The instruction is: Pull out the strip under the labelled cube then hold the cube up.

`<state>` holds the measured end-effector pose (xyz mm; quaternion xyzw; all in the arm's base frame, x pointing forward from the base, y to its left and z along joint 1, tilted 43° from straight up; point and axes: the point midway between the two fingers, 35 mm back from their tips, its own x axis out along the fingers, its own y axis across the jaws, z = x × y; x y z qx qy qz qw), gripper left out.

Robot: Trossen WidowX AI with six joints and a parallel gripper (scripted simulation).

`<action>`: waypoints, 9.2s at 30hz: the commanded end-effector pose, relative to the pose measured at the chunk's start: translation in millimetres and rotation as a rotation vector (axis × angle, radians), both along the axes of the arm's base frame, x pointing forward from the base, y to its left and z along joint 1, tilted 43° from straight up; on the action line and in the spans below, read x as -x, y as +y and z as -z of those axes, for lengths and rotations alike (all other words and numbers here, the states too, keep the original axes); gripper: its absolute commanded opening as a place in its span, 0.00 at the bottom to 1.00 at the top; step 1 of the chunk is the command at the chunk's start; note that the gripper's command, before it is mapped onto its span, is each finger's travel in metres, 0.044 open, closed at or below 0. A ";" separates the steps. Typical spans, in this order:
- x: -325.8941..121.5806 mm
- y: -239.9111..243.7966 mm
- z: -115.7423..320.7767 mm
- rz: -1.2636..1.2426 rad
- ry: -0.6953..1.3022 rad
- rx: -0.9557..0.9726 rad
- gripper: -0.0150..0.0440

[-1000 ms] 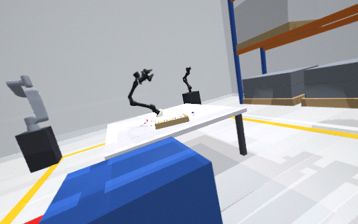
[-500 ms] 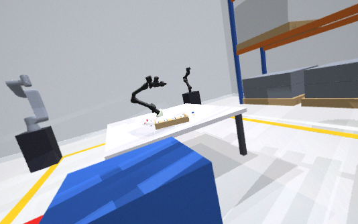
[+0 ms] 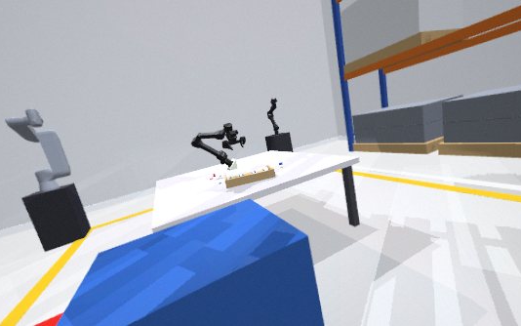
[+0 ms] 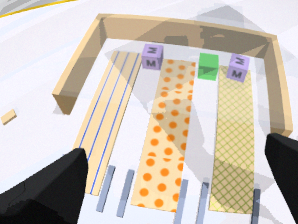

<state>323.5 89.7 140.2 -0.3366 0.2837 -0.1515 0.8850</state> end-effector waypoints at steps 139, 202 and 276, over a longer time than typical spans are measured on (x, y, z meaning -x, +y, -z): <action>-38.2 -192.4 76.9 0.816 0.527 -0.181 0.25; 52.3 -166.6 99.8 0.817 0.532 -0.180 0.25; 132.4 -143.2 117.3 0.817 0.537 -0.180 0.25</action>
